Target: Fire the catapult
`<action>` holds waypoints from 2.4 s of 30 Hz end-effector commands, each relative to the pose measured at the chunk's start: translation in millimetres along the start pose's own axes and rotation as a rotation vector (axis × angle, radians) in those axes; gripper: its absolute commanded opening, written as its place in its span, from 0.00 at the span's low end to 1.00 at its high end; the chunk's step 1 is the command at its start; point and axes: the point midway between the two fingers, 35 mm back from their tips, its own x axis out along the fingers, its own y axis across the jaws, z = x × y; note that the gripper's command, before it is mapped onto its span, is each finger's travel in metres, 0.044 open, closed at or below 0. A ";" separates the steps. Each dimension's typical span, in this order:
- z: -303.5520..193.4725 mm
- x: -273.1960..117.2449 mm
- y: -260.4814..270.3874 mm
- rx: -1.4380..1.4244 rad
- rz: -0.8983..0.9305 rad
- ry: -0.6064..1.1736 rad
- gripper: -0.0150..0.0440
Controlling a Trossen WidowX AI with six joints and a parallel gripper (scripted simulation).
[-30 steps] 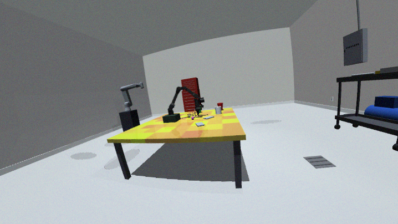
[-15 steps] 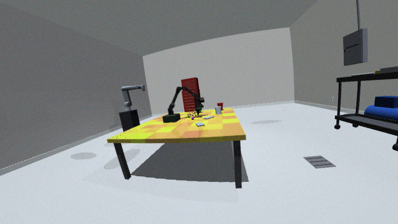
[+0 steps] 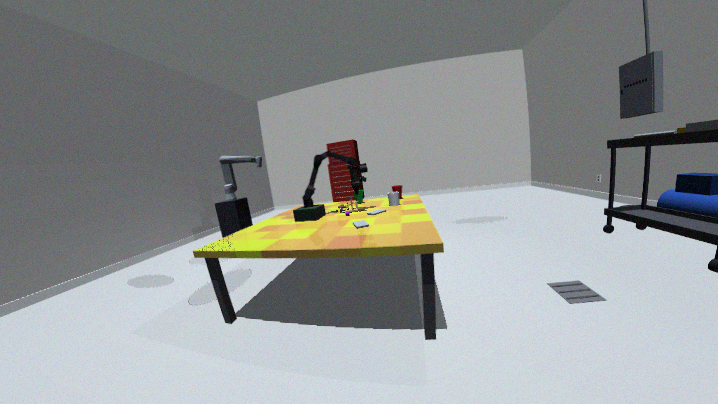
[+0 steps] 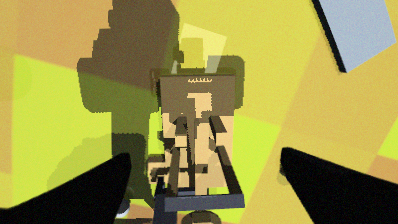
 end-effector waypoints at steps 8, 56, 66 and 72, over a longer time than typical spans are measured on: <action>-5.6 -4.9 -0.2 -0.002 -0.002 0.006 1.00; -5.9 89.0 -0.1 -0.005 0.000 0.004 0.87; -5.9 89.0 -0.1 -0.005 0.000 0.004 0.49; -5.2 78.1 -0.1 -0.005 0.000 0.004 0.35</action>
